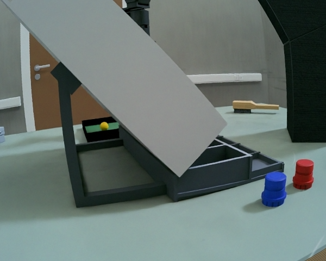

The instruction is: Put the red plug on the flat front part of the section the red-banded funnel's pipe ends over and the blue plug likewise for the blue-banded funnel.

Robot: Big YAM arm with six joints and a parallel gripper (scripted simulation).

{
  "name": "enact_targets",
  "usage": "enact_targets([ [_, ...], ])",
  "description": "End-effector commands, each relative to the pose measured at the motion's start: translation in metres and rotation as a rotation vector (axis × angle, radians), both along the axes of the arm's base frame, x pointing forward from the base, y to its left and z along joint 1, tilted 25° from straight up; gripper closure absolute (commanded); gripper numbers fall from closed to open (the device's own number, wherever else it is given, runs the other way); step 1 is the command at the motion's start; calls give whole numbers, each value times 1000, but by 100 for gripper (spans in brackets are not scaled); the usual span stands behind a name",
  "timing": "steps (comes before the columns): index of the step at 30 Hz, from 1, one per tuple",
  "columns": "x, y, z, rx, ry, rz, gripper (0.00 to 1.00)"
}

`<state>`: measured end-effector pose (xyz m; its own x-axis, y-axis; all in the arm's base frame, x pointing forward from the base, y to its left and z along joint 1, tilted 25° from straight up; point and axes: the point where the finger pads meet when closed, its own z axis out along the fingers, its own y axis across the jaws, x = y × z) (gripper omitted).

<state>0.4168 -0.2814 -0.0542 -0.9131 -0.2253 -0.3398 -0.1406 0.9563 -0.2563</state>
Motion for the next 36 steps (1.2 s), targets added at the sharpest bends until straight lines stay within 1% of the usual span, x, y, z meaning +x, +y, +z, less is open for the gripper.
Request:
enact_targets([
  [1,3,-9,0,-2,-1,-2,100],
  [8,3,-9,-1,-2,-1,-2,100],
  [23,-12,4,36,-6,-10,0,100],
  [25,-12,4,36,-6,-10,0,100],
  [36,-13,87,103,16,-172,43,100],
])
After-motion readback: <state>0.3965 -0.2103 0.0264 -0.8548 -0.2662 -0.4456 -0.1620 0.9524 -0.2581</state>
